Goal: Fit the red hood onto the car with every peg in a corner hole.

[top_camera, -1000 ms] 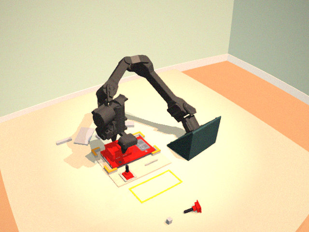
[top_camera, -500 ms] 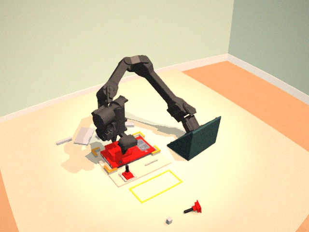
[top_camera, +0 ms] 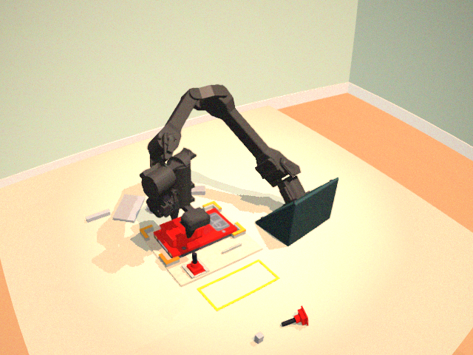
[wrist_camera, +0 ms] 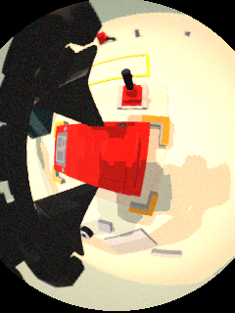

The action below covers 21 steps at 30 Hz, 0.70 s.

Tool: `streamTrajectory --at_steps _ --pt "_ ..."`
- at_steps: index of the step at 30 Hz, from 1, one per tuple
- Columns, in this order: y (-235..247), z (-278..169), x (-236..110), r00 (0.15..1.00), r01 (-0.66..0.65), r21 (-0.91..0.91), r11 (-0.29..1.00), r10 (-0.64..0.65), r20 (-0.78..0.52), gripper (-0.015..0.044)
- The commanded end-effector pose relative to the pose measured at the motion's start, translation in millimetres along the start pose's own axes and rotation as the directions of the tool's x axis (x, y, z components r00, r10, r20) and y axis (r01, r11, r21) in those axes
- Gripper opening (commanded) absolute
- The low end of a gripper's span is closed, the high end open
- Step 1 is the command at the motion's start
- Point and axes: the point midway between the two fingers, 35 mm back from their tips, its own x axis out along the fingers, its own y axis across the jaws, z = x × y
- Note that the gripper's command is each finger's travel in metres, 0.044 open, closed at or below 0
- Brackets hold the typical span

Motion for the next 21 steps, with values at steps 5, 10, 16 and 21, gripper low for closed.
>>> streamTrajectory --at_steps 5,10,16,21 --pt "-0.7 0.1 2.8 1.000 0.003 -0.002 1.000 -0.003 0.001 0.0000" --pt "-0.7 0.1 4.5 1.000 0.003 -0.002 1.000 -0.003 0.001 0.0000" --pt "-0.6 -0.1 5.5 1.000 0.002 -0.001 1.000 -0.002 0.001 0.0000" --pt "-0.1 -0.3 5.1 1.000 -0.001 0.000 1.000 0.001 -0.001 0.0026"
